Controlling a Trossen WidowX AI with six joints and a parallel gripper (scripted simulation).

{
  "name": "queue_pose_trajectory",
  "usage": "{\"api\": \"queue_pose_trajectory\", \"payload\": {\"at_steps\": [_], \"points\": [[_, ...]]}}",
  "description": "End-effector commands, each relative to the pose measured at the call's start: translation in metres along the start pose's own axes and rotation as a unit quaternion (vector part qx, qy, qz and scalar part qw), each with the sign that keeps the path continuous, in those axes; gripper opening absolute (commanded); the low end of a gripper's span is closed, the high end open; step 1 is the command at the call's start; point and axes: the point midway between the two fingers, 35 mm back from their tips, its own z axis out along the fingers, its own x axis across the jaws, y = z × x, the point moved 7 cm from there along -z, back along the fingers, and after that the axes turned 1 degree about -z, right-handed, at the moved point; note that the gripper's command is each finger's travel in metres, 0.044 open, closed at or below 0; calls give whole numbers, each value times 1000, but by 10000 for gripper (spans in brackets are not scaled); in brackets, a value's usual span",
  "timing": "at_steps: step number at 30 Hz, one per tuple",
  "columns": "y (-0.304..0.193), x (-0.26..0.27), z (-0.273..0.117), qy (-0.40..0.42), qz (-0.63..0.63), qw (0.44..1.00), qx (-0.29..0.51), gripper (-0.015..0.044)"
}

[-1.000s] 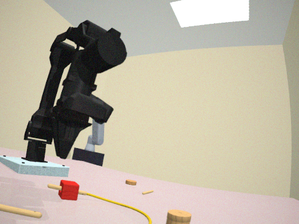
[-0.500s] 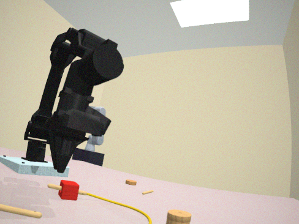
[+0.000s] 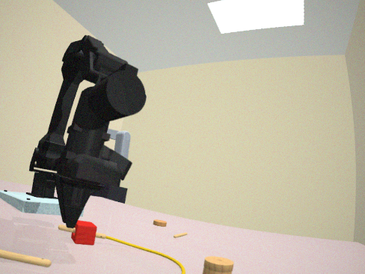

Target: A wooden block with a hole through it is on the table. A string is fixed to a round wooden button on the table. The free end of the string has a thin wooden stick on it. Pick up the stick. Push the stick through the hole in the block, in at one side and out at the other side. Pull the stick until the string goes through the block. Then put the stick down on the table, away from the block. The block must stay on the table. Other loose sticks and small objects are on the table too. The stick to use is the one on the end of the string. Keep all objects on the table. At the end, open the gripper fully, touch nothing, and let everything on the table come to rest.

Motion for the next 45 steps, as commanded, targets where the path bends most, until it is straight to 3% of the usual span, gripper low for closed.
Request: {"api": "queue_pose_trajectory", "payload": {"at_steps": [1,11,16,45], "points": [[-1,1,9,0,-2,1000,3,125],[-1,2,14,0,-2,1000,3,125],[0,2,13,1,0,1000,0,0],[-21,3,15,3,17,999,-45,0]]}}
